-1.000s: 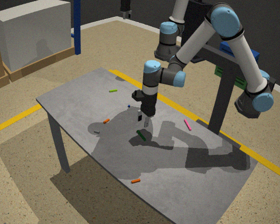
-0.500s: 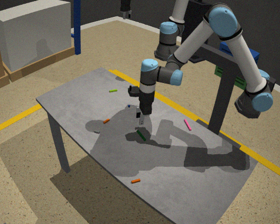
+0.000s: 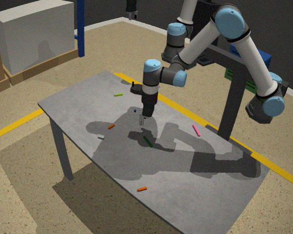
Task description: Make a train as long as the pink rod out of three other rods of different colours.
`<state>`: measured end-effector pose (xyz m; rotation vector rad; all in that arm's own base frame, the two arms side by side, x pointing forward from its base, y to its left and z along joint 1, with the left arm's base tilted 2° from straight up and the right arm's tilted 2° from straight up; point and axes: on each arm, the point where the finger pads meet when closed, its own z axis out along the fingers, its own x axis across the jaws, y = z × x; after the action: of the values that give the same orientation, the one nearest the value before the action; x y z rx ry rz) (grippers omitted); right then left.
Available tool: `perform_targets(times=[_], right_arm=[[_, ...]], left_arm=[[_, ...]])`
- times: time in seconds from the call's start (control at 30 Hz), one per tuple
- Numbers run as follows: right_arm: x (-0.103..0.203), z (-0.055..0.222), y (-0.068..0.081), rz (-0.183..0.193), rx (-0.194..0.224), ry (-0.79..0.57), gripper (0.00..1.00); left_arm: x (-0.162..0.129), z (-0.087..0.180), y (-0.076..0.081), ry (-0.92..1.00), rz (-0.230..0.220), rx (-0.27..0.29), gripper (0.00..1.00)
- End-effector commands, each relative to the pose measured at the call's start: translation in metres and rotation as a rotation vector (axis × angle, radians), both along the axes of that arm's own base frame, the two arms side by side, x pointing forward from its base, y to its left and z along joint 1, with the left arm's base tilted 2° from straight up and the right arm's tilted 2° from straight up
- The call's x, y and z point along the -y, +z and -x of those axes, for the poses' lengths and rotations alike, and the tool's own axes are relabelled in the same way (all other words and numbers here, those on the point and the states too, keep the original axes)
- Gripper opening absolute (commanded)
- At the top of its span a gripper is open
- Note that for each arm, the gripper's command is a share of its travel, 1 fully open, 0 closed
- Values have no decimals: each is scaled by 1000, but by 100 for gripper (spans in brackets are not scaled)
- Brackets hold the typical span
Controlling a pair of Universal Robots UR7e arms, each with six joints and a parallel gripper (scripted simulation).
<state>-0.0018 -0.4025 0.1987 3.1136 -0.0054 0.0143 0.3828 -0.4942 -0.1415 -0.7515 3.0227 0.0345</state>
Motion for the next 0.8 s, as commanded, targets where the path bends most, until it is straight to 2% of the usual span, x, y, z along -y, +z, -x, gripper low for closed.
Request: perform_targets(times=[0.0, 0.47, 0.53, 0.77], right_arm=[[1, 0, 1, 2, 1, 0, 100], [1, 0, 1, 2, 1, 0, 100], [1, 0, 1, 2, 1, 0, 100], [1, 0, 1, 2, 1, 0, 100]], left_arm=[[5, 2, 1, -82, 1, -4, 100], [40, 25, -1, -734, -11, -21, 100], [40, 25, -1, -734, -11, -21, 100], [53, 36, -1, -1052, -18, -30, 100]])
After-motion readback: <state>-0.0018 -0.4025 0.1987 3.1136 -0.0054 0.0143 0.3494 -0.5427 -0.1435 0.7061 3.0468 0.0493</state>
